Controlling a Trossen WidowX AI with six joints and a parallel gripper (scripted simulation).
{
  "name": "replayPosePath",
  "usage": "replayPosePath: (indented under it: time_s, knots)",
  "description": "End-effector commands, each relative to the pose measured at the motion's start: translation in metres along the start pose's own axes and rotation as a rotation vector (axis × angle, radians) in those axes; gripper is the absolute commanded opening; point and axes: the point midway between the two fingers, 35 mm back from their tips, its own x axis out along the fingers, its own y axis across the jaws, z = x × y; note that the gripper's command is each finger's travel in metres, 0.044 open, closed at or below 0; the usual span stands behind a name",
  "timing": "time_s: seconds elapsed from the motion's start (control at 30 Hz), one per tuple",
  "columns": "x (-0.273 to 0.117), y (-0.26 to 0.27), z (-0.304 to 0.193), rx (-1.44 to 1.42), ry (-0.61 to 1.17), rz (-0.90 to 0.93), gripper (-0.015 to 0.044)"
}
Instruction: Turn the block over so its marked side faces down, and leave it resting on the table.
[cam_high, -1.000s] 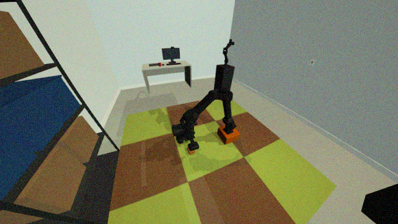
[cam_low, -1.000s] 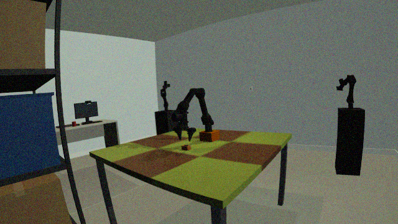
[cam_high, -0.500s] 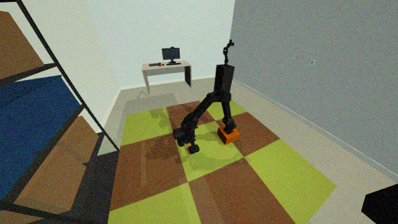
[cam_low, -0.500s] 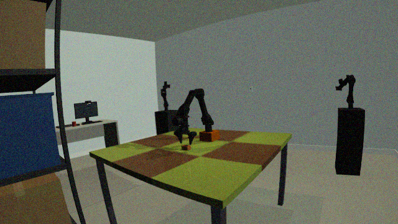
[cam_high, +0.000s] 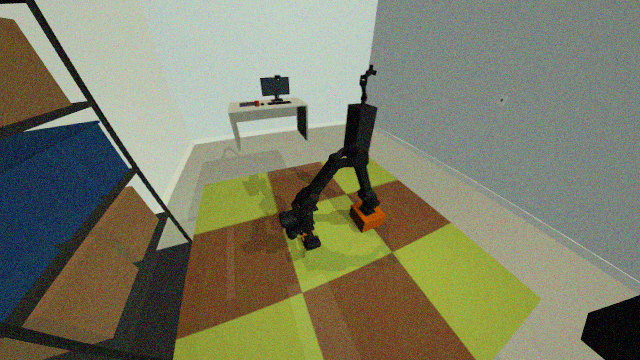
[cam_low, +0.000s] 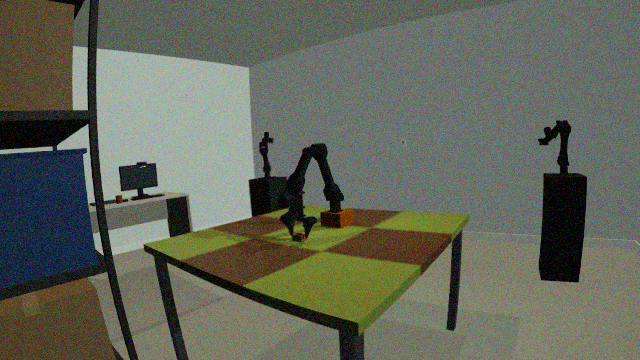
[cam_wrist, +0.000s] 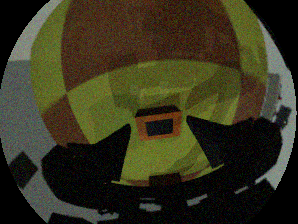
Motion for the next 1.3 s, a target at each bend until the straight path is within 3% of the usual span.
replayPosePath:
  time_s: [0.0,0.13,0.87,1.07,1.27]
  knots:
    - [0.004,0.001,-0.002,0.004,0.007,0.003,0.0414]
    - [0.004,0.001,-0.002,0.004,0.007,0.003,0.0309]
    - [0.004,0.001,-0.002,0.004,0.007,0.003,0.0162]
    - [-0.024,0.0,-0.001,0.004,0.007,0.003,0.0005]
    - [-0.024,0.0,-0.001,0.003,-0.017,0.003,0.0]
